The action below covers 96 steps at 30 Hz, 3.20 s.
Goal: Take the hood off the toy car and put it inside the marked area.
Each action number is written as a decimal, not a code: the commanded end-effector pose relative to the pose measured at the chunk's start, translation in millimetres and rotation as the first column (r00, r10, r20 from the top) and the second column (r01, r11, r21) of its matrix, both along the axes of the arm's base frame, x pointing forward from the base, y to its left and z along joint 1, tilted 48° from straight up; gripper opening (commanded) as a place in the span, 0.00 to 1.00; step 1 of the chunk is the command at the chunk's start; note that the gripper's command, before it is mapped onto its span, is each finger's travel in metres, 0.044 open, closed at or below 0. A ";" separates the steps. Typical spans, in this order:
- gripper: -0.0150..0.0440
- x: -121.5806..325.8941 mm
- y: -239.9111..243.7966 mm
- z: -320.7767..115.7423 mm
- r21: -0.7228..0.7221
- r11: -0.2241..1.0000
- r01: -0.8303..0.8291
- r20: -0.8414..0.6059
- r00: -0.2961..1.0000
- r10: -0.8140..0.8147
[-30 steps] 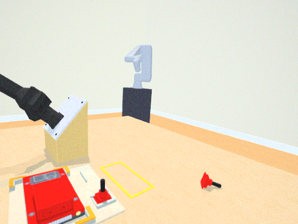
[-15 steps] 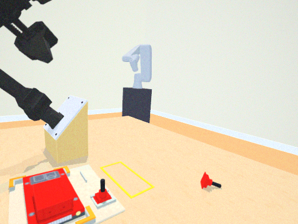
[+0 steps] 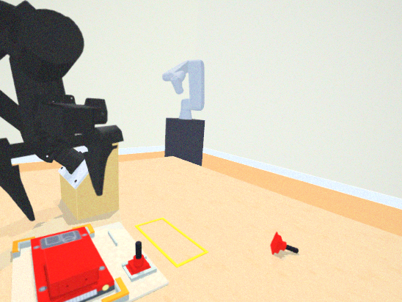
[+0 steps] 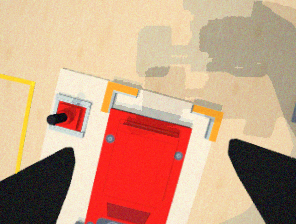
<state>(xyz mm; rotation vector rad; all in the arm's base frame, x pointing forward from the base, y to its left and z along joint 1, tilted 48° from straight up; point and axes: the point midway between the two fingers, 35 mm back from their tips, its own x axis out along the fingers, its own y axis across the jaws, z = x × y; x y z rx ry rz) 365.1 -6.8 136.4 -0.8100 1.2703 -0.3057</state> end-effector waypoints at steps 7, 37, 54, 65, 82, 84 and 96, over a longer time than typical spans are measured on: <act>1.00 -38.8 -43.1 -44.3 -0.069 0.923 0.379 0.039 0.925 -0.377; 1.00 -39.7 -54.1 -59.6 -0.067 0.923 0.379 0.039 0.926 -0.377; 1.00 -39.3 -63.3 -68.3 -0.068 0.923 0.379 0.039 0.926 -0.377; 1.00 -39.4 -69.3 -73.9 -0.068 0.923 0.379 0.039 0.926 -0.377; 1.00 -40.3 -78.4 -82.4 -0.070 0.923 0.379 0.040 0.925 -0.377; 1.00 -40.4 -79.4 -83.3 -0.070 0.923 0.379 0.040 0.925 -0.377; 1.00 -40.1 -82.7 -86.3 -0.070 0.923 0.379 0.040 0.925 -0.377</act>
